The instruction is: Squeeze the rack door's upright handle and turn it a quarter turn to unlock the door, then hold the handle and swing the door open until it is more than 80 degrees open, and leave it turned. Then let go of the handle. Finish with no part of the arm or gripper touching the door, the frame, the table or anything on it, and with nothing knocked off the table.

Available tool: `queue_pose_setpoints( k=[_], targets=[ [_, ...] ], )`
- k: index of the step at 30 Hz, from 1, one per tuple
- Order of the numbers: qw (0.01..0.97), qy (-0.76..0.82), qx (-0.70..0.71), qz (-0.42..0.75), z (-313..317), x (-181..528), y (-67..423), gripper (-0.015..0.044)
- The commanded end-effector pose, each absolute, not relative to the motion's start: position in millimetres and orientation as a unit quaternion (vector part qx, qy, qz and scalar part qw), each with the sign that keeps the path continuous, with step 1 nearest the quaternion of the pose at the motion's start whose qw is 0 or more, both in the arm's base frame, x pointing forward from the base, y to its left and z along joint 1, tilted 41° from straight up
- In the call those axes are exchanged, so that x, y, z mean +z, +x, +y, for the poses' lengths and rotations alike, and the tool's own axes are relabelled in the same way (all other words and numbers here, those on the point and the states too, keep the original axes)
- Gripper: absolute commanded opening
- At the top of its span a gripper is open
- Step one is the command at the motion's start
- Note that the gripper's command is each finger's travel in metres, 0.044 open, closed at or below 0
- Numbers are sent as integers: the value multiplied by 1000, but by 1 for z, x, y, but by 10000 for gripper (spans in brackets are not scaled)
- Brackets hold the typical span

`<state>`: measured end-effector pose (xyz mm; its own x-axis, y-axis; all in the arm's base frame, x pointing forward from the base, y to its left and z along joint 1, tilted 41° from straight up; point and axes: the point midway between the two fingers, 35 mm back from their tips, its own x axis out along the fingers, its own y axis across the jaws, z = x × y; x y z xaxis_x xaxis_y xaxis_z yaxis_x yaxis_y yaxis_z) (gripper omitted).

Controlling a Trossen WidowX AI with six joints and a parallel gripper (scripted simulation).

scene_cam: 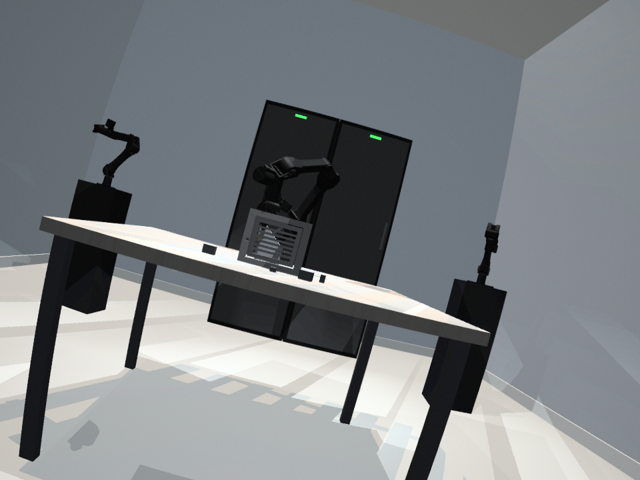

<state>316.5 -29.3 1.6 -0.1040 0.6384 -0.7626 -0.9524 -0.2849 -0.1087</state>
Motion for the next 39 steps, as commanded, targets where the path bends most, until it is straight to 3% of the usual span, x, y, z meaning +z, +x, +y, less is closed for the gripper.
queue_pose_setpoints(
  k=[1,25,39],
  targets=[
    [559,-369,713,211,-29,2,316,177],
    [559,-369,713,211,-29,2,316,18],
    [598,-301,683,292,-27,4,307,18]
  ],
)
